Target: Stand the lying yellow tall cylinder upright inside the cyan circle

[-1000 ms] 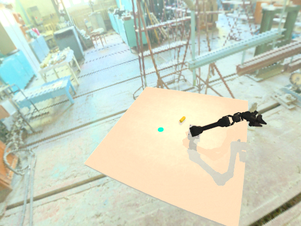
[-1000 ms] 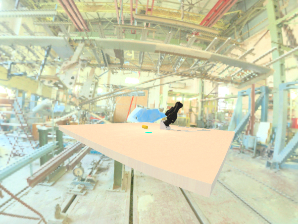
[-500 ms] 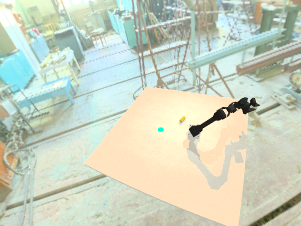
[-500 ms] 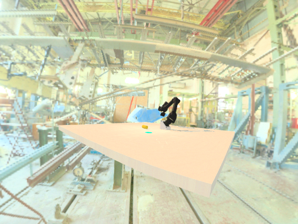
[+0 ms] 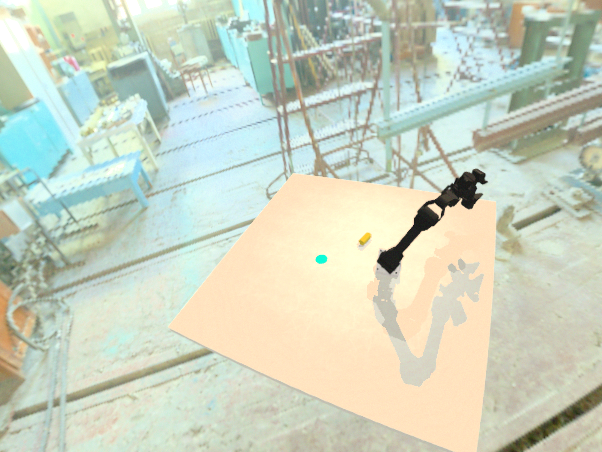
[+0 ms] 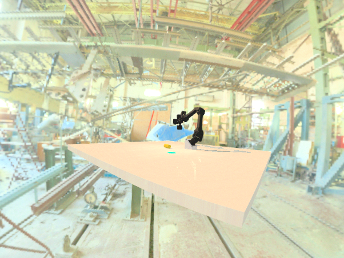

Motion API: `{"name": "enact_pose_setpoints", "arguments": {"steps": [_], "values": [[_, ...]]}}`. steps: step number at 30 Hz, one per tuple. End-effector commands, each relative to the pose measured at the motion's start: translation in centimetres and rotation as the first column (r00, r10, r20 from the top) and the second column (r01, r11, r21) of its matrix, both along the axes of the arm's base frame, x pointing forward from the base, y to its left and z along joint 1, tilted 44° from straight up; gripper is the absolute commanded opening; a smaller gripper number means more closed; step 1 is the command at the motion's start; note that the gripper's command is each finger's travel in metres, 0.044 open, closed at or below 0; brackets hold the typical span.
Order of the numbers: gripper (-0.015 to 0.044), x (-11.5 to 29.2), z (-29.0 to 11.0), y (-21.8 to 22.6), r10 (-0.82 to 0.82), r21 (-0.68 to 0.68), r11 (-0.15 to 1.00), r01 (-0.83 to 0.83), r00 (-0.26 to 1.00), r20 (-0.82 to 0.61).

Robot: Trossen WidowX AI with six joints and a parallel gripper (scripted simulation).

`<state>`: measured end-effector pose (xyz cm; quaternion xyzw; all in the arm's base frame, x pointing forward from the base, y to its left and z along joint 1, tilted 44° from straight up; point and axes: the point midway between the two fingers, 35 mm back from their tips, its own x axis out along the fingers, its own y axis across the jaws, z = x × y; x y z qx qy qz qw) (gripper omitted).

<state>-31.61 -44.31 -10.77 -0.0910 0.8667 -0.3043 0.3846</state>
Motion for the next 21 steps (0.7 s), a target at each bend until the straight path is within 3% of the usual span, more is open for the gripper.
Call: {"name": "enact_pose_setpoints", "arguments": {"steps": [1,10,21], "values": [[0.0309,3.9,-0.8,-1.1,0.114,0.079,0.99,-0.119,0.991,0.064],[0.0309,14.0,-2.0,-2.2,0.35,0.232,0.885,-0.403,0.906,0.238],[0.0309,25.9,-2.4,0.2,0.523,0.347,0.632,-0.693,0.711,0.469]]}}
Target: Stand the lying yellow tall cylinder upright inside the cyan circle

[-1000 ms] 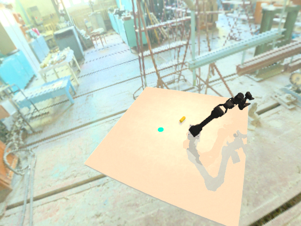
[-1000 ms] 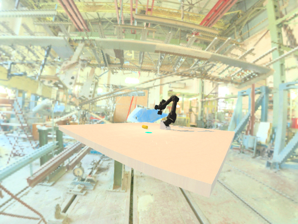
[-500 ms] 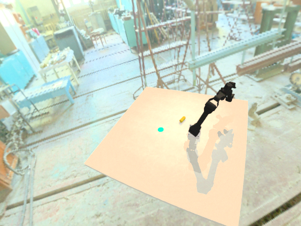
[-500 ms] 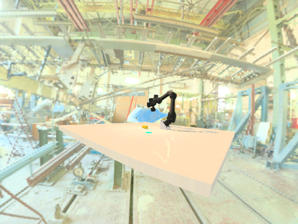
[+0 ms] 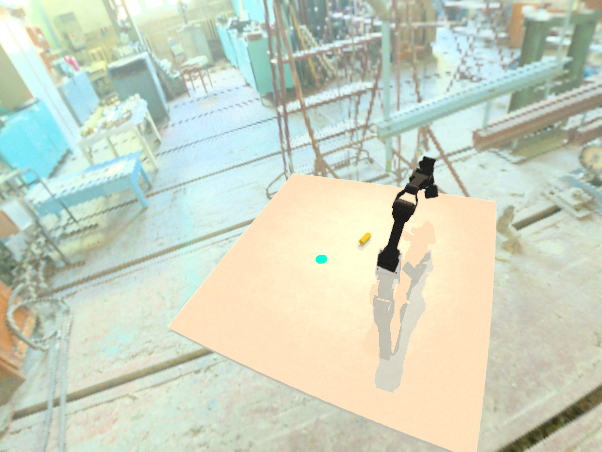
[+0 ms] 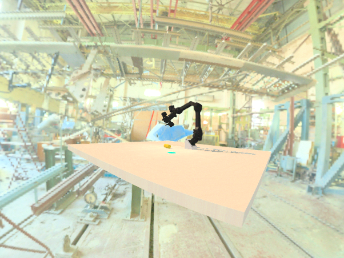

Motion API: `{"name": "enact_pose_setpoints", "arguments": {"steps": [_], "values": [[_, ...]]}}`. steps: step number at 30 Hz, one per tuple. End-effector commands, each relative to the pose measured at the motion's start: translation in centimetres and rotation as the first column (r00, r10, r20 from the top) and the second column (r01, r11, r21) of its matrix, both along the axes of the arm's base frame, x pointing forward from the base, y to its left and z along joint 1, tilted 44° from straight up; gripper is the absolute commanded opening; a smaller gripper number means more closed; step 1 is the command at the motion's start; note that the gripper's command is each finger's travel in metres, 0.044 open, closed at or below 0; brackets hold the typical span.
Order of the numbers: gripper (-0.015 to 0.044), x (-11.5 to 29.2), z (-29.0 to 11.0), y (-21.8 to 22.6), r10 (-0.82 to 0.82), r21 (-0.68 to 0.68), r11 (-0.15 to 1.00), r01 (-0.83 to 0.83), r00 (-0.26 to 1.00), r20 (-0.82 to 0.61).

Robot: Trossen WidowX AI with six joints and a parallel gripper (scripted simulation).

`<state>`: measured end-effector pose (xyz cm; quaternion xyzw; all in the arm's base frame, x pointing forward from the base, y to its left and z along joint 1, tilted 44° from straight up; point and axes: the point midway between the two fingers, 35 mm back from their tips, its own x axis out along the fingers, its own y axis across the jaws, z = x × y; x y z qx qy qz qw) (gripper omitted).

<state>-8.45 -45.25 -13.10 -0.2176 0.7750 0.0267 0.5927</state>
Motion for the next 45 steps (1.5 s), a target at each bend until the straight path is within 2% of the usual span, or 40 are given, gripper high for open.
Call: {"name": "enact_pose_setpoints", "arguments": {"steps": [1,11,23,39,45], "values": [[0.0309,3.7,0.0,1.5,0.102,0.086,0.991,-0.107,0.993,0.053],[0.0309,12.8,1.2,6.9,0.328,0.289,0.879,-0.38,0.921,0.212],[0.0309,20.9,4.4,15.7,0.471,0.471,0.617,-0.63,0.775,0.421],[0.0309,26.6,11.5,28.3,0.451,0.603,0.182,-0.777,0.611,0.651],[0.0309,26.8,11.2,29.2,0.447,0.606,0.164,-0.778,0.607,0.658]]}}
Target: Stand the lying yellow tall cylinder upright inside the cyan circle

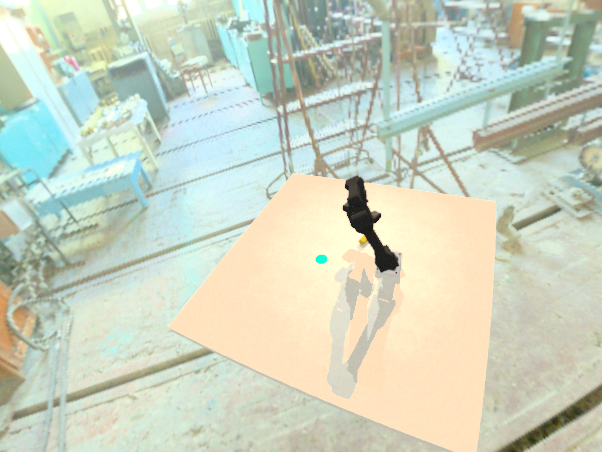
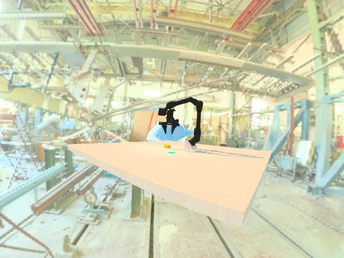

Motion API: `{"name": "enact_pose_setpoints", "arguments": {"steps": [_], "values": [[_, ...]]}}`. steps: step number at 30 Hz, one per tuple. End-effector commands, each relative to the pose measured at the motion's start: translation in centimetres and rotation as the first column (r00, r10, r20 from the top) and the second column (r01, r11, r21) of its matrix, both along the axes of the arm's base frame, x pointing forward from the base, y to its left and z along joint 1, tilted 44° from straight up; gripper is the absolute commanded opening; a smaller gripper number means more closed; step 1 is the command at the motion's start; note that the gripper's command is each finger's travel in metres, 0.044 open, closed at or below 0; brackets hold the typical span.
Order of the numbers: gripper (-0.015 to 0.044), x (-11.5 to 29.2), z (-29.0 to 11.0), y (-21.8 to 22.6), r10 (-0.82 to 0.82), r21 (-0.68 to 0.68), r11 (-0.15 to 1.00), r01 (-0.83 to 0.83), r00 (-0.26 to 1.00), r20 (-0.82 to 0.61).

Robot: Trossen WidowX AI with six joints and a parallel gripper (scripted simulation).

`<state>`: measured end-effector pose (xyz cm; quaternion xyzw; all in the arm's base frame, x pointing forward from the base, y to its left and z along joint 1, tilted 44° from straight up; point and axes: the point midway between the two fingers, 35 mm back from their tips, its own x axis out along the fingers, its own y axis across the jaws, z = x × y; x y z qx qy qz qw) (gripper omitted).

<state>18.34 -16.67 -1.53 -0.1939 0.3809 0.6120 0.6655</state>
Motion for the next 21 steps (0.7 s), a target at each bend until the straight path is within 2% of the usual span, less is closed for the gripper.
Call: {"name": "enact_pose_setpoints", "arguments": {"steps": [1,8,13,21], "values": [[0.0309,0.1,-1.1,1.2,-0.001,0.014,1.0,0.001,1.0,0.002],[0.0309,-0.2,-6.8,6.6,-0.001,0.016,1.0,0.001,1.0,0.001],[0.0309,-0.4,-7.8,7.8,-0.001,0.018,1.0,0.001,1.0,0.005],[0.0105,-0.4,-7.8,7.8,-0.001,0.018,1.0,0.001,1.0,0.005]]}}
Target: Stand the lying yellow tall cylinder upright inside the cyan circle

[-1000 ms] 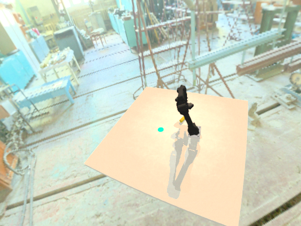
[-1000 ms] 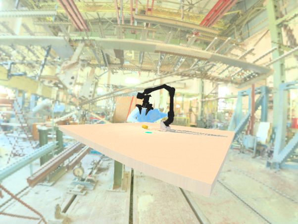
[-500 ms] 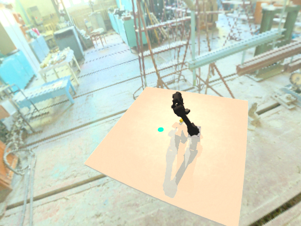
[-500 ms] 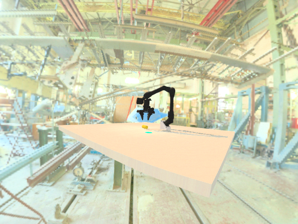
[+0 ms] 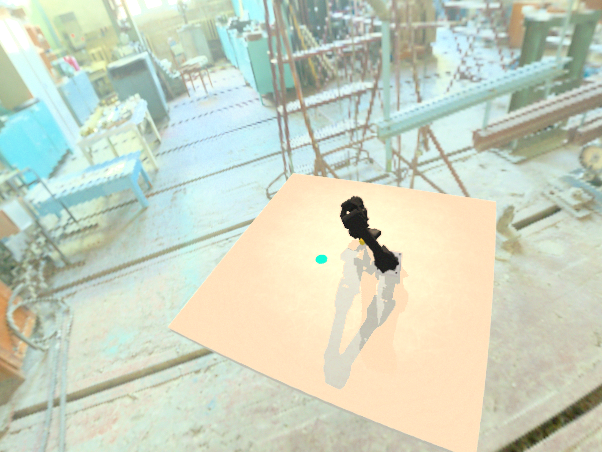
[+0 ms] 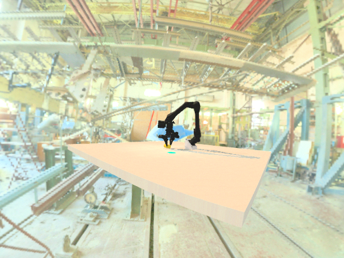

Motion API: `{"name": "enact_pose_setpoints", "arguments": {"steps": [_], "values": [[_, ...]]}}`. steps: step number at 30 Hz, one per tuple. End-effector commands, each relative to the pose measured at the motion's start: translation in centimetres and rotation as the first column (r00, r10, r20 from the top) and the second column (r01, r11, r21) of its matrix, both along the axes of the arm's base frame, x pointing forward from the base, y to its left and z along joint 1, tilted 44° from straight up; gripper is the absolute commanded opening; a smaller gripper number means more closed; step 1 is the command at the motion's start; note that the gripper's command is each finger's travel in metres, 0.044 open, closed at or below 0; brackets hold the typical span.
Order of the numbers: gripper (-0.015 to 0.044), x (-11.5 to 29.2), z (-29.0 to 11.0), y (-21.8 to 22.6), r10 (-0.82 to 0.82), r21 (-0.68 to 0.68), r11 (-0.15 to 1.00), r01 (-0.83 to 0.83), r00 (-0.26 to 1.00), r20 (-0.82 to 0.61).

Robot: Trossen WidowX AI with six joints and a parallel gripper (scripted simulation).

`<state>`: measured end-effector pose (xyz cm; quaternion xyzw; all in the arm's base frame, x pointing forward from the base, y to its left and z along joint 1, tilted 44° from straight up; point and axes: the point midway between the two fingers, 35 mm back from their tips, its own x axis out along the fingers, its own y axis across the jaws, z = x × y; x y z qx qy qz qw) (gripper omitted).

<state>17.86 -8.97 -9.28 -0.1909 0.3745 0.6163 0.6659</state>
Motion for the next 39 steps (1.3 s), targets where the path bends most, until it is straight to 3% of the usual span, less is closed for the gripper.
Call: {"name": "enact_pose_setpoints", "arguments": {"steps": [1,39], "values": [[0.0105,0.1,0.0,0.1,-0.006,0.003,1.0,0.006,1.0,0.001],[0.0105,0.5,7.7,-7.2,-0.006,0.0,1.0,0.006,1.0,-0.001]]}}
